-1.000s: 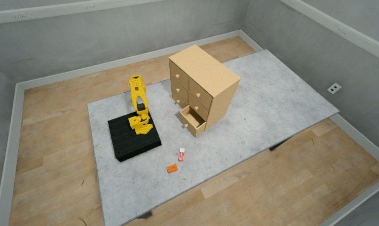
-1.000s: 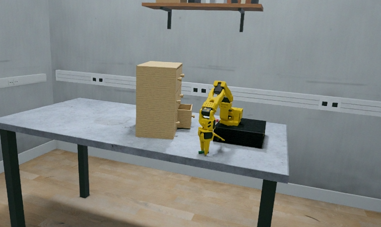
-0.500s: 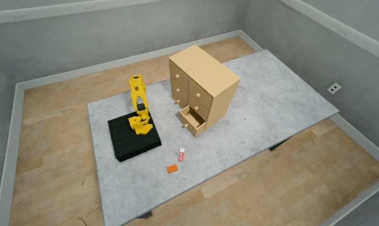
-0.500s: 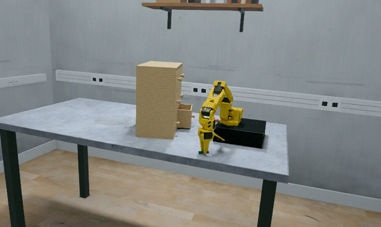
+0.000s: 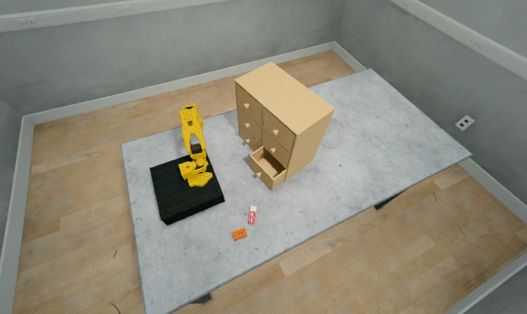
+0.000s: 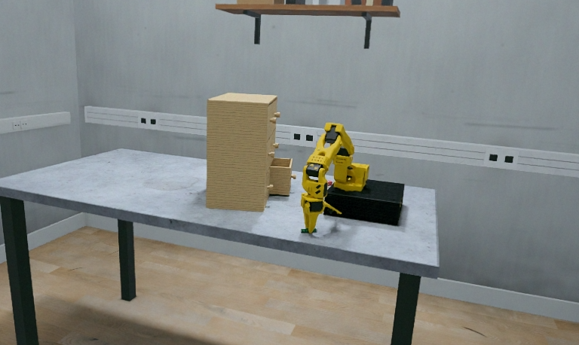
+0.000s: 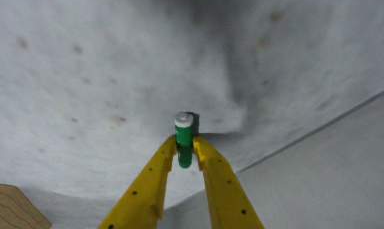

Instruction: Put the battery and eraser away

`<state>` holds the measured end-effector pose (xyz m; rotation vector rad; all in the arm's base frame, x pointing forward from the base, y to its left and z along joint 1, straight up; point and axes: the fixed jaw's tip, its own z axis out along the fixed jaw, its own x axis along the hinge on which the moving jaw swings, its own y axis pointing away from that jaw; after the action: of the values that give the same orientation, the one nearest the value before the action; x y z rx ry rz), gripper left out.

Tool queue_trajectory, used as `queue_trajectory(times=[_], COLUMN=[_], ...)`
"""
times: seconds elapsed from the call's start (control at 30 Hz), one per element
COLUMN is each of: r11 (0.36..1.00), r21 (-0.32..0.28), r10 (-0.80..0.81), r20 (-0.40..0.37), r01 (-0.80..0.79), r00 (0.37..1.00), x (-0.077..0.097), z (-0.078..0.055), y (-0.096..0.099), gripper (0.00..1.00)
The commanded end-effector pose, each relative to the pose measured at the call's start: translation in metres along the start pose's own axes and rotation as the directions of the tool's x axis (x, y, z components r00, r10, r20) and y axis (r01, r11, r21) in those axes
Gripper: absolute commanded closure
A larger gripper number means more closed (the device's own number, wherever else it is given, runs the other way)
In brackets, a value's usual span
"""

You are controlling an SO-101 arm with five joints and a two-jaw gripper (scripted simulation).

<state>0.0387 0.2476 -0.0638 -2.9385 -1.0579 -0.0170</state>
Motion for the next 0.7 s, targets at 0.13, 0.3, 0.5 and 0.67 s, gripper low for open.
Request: queue_trajectory(times=[0.13, 0.3, 0.5, 0.67], r11=[1.0, 1.0, 1.0, 1.0], r21=[-0.013, -0.013, -0.013, -0.013], r10=[-0.006, -0.006, -0.006, -0.006], r20=[0.016, 0.016, 0.016, 0.016], r01=[0.006, 0.006, 0.006, 0.006], r00=[1.0, 1.0, 1.0, 1.0], x=[-0.0037, -0.0037, -0.0037, -0.0037], z=[0.0029, 0.0029, 0.0029, 0.0029], y=[0.0033, 0.0033, 0.0033, 0.0033], gripper=[0.98, 1.0, 1.0, 1.0])
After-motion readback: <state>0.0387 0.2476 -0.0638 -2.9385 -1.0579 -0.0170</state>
